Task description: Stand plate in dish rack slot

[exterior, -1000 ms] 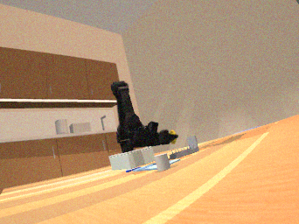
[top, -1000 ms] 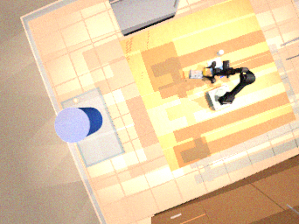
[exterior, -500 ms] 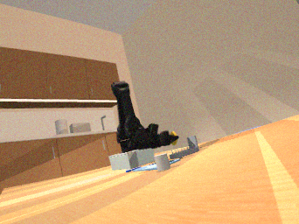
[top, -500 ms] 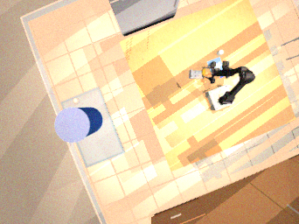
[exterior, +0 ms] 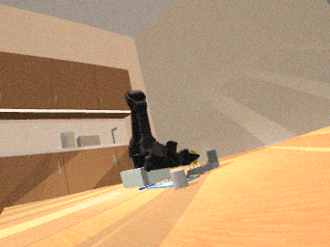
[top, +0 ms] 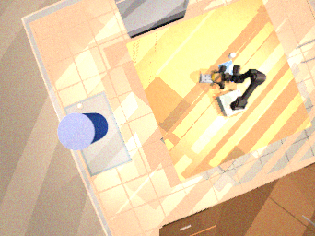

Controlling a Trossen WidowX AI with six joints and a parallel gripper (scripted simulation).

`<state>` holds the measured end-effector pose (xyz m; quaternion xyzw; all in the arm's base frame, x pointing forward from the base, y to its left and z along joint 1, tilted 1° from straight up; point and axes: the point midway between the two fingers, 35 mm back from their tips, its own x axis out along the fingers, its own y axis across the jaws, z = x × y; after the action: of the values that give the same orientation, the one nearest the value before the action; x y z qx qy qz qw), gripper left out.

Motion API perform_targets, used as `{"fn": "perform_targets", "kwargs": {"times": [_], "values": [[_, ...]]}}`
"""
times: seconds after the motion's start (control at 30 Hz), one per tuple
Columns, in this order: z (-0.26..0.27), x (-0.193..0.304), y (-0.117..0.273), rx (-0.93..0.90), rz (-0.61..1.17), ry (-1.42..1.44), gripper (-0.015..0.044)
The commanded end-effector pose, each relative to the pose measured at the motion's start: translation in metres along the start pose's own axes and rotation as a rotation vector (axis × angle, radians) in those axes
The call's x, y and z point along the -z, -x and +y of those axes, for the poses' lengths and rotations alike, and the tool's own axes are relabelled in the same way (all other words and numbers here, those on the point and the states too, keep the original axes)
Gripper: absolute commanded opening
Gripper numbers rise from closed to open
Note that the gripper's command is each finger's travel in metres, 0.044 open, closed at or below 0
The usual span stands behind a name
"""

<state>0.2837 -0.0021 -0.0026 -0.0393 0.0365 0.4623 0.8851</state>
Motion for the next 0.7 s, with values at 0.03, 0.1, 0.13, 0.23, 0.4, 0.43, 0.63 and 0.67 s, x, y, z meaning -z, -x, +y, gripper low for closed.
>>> {"fn": "perform_targets", "kwargs": {"times": [0.03,0.1,0.13,0.23,0.4,0.43,0.63,0.67], "values": [[0.003,0.003,-0.002,0.0,0.001,-0.006,0.0],[0.003,0.008,-0.002,0.0,0.0,-0.004,0.0],[0.003,0.014,-0.003,0.0,0.0,-0.001,0.0],[0.003,0.024,-0.004,0.0,-0.001,0.003,0.0],[0.004,0.021,-0.003,-0.001,0.0,-0.001,0.0],[0.004,0.021,-0.003,-0.001,0.0,-0.001,0.0],[0.004,0.021,-0.003,-0.001,0.0,-0.001,0.0],[0.004,0.021,-0.003,-0.001,0.0,-0.001,0.0]]}}
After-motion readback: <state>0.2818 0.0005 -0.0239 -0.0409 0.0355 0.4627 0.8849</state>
